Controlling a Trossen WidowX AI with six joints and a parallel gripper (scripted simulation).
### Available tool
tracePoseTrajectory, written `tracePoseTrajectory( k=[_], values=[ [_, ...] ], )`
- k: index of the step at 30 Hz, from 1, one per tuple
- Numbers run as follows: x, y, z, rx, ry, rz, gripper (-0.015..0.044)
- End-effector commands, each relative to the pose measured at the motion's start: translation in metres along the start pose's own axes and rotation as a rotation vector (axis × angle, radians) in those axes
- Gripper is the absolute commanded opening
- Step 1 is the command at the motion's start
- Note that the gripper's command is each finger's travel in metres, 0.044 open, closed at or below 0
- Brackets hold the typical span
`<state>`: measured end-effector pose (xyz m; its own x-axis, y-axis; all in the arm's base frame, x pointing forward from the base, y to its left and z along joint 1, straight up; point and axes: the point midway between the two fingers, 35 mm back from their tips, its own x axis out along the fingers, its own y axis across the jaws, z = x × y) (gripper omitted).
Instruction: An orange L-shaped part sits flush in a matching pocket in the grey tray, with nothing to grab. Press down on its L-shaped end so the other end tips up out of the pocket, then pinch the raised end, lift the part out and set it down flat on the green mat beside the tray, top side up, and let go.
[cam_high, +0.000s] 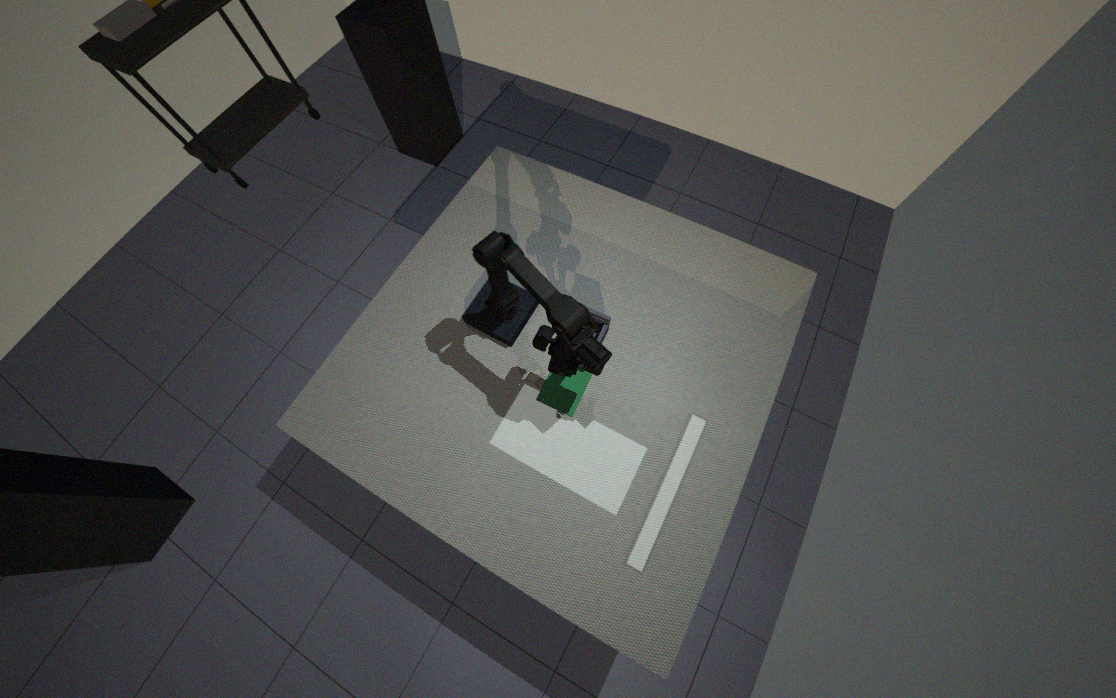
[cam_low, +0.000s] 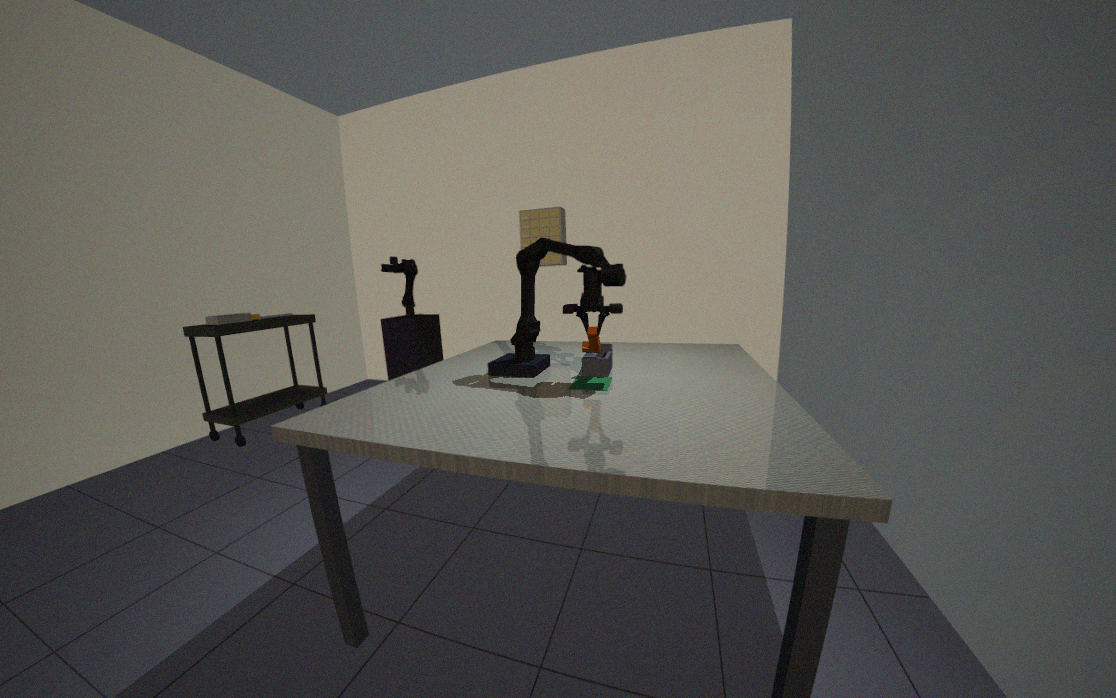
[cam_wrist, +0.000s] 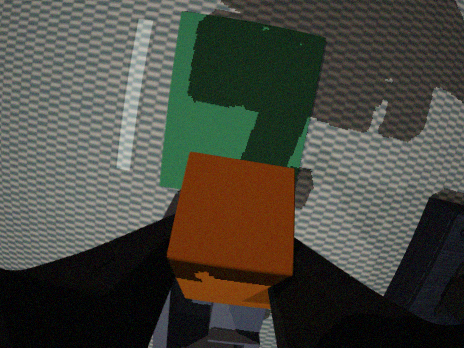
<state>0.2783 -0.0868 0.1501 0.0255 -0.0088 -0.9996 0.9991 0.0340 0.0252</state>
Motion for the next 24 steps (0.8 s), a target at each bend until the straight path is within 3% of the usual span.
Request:
tracePoseTrajectory(
  k=[1,10,24],
  values=[
    [-0.002,0.000,0.015,-0.001,-0.002,0.008,0.0000],
    [-0.002,-0.004,0.052,-0.001,-0.006,0.008,0.0000],
    [0.013,-0.003,0.053,-0.001,-0.006,0.008,0.0000]
  ],
)
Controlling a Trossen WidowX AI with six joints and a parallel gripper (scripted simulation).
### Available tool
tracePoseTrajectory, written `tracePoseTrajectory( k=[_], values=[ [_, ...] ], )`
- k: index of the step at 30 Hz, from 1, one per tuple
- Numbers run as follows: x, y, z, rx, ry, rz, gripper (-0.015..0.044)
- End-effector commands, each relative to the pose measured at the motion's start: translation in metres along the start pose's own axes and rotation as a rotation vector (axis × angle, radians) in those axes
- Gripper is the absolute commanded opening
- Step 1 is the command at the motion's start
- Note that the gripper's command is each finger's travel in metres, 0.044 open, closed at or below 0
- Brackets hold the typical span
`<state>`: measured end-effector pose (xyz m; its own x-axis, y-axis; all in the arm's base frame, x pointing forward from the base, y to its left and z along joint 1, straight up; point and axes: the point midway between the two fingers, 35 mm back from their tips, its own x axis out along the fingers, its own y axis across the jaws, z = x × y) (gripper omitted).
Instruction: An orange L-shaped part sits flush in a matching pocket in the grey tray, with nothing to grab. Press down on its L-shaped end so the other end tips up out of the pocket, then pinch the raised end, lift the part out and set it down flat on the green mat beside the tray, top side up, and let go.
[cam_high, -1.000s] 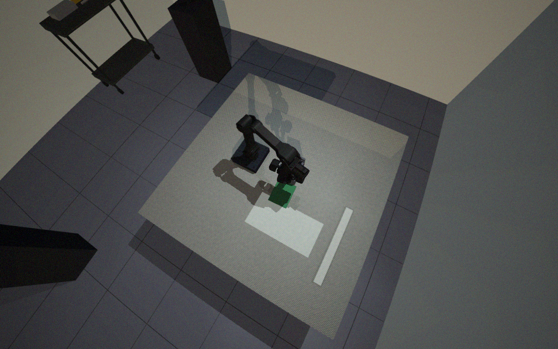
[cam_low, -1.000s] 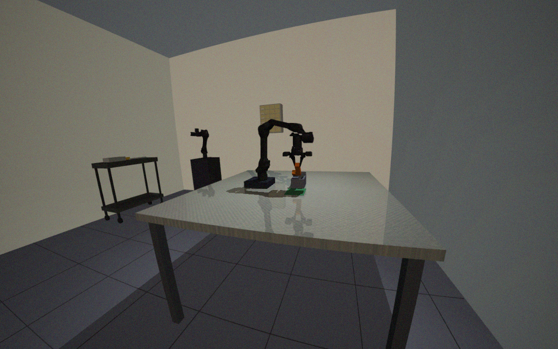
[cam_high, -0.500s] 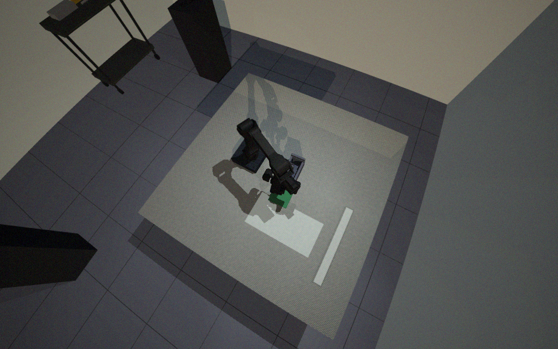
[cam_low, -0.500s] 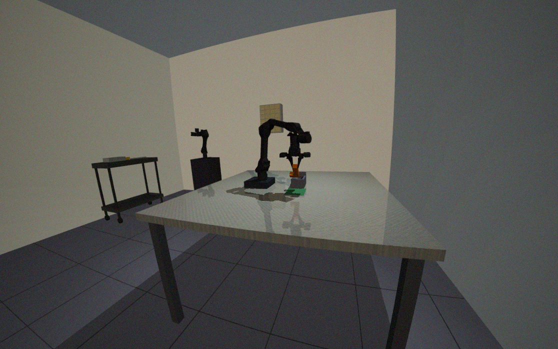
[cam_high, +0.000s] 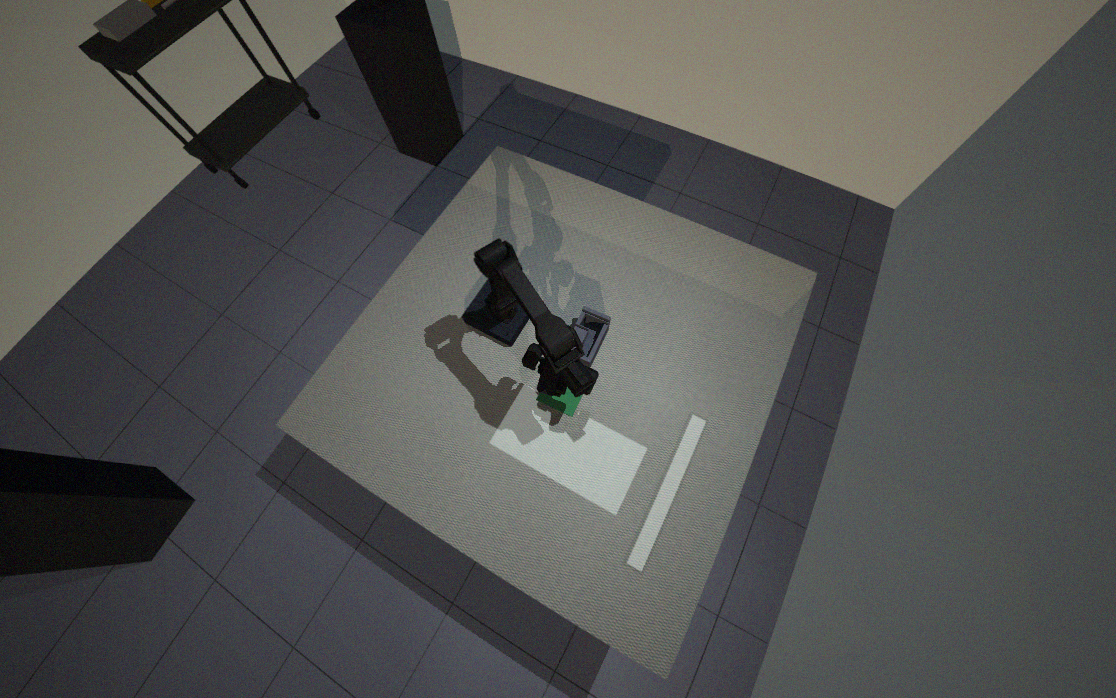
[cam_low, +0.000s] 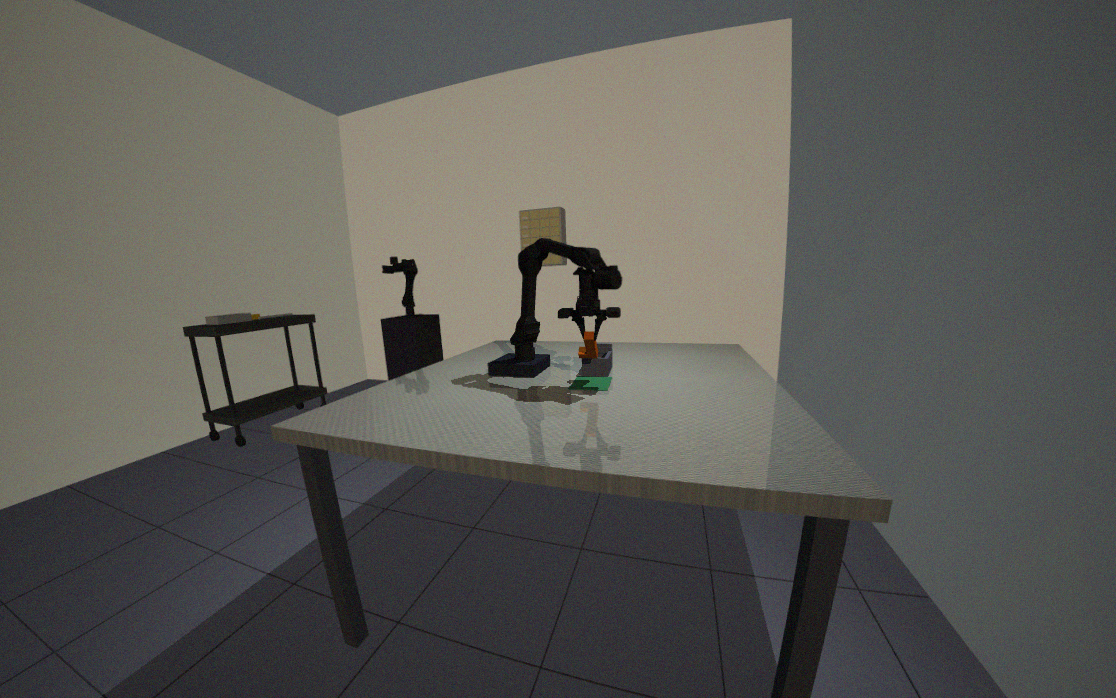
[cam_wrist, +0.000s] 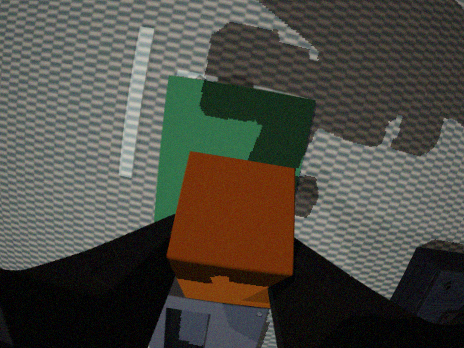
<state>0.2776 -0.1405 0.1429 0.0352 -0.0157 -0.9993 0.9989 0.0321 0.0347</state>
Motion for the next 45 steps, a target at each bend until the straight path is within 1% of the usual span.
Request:
tracePoseTrajectory(
  k=[1,41,45],
  values=[
    [0.006,-0.001,0.000,-0.003,0.001,-0.002,0.0000],
    [0.071,-0.001,0.000,-0.003,0.002,-0.002,0.0000],
    [0.073,-0.001,0.000,-0.003,0.002,-0.002,0.0000]
  ],
)
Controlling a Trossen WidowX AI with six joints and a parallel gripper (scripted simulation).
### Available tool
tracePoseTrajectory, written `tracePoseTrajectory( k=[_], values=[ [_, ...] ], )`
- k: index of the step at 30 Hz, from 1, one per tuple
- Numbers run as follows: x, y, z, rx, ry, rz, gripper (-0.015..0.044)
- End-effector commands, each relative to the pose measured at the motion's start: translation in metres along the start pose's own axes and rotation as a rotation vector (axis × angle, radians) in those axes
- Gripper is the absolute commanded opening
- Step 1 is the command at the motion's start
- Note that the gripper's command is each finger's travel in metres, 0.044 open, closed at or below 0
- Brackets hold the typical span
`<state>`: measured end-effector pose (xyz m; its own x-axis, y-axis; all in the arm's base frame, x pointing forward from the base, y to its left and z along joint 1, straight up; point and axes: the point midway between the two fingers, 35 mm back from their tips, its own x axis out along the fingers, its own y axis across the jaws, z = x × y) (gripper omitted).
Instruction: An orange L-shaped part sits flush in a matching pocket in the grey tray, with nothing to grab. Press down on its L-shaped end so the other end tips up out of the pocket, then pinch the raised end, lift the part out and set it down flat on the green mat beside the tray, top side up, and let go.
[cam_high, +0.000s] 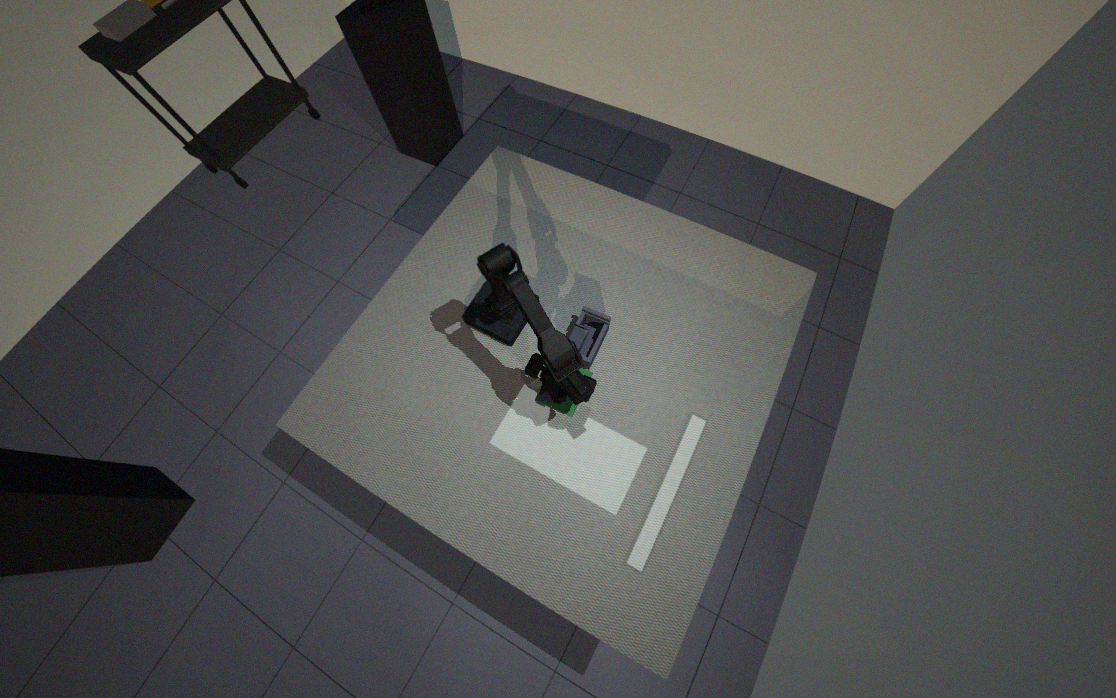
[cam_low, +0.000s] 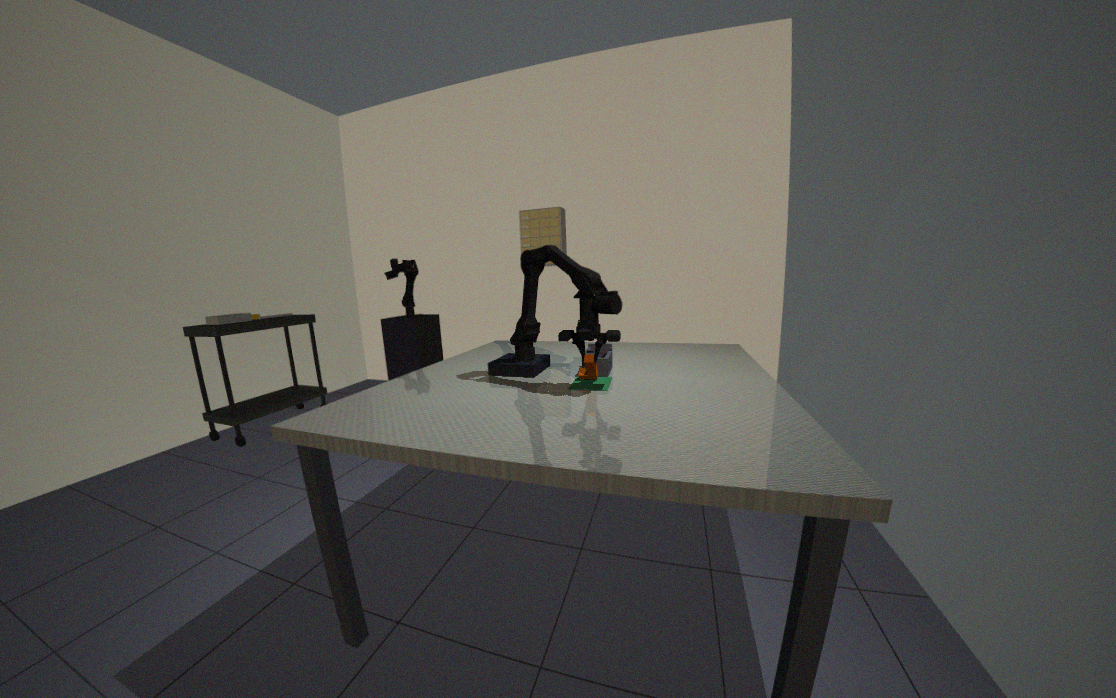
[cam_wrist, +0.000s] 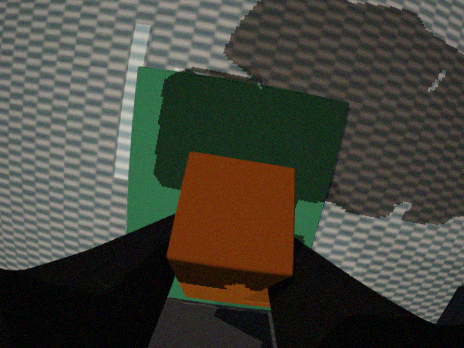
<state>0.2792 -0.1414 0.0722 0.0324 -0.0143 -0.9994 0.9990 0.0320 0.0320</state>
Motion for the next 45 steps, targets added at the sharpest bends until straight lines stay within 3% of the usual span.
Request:
tracePoseTrajectory(
  k=[1,8,18,23,28,45],
  values=[
    [0.002,0.000,0.000,-0.003,0.000,0.001,0.0000],
    [0.002,0.000,0.000,0.000,0.000,0.000,0.0000],
    [-0.001,0.000,0.000,0.000,0.000,0.000,0.0263],
    [-0.041,0.003,0.002,-0.001,0.000,0.001,0.0394],
    [-0.087,0.000,0.000,-0.003,0.000,0.001,0.0400],
    [-0.085,0.002,0.001,0.000,-0.009,0.017,0.0400]
  ],
)
